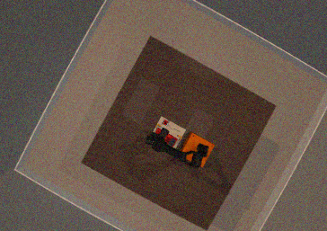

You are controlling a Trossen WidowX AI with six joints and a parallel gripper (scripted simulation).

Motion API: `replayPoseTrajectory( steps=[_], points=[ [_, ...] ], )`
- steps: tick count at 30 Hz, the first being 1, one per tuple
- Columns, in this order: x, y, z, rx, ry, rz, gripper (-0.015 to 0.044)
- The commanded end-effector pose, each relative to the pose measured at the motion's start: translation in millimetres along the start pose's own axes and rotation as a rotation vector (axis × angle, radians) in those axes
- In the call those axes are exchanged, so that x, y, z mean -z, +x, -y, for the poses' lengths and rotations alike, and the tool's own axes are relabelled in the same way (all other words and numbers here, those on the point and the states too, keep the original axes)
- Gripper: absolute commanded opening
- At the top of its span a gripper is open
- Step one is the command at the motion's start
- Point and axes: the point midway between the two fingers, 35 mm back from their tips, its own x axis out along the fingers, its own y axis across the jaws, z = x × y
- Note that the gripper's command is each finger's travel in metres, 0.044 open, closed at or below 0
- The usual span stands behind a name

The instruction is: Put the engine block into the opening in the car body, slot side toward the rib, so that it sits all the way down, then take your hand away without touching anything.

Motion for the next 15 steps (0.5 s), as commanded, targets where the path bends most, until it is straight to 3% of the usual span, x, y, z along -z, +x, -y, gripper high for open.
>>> replayPoseTrajectory(
  steps=[1,2,15],
  points=[
    [-0.1,-0.6,0.6,0.003,-0.004,0.001,0.002],
    [-0.1,-0.6,0.6,0.003,-0.004,0.001,0.0],
    [-0.1,-0.6,0.6,0.003,-0.004,0.001,0.0]
  ],
)
